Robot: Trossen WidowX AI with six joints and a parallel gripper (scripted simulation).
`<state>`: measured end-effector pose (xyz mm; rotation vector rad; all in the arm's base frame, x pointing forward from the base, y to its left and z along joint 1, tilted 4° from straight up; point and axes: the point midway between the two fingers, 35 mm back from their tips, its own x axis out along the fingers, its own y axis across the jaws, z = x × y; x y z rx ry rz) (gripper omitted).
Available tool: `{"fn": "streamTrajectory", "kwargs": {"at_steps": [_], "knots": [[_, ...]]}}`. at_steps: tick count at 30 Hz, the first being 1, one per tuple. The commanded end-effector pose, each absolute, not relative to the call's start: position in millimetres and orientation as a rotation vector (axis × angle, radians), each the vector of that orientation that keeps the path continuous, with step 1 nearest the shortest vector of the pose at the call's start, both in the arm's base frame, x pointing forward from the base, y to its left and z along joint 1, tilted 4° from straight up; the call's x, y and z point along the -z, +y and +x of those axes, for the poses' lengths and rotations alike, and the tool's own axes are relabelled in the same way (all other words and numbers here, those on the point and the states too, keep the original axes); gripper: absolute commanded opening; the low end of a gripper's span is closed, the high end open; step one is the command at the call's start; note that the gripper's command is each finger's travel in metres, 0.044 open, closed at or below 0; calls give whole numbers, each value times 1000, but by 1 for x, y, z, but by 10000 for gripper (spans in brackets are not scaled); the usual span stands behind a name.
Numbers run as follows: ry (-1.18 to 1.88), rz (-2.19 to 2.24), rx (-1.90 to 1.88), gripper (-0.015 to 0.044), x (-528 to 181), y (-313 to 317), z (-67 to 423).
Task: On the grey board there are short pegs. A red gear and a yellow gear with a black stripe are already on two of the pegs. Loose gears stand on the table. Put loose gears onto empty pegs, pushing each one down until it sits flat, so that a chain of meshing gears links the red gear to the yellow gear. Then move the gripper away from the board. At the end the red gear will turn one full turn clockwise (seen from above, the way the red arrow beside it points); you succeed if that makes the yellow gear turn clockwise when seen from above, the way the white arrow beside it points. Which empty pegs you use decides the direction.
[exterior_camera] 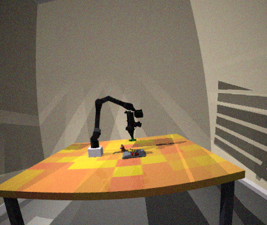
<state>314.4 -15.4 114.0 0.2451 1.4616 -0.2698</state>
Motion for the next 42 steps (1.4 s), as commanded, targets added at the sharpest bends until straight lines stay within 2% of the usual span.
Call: {"fn": "streamTrajectory", "kwargs": {"at_steps": [1,42], "knots": [[1458,244,265,0,-112,-24,311],[1453,229,271,0,-80,-108,277]]}}
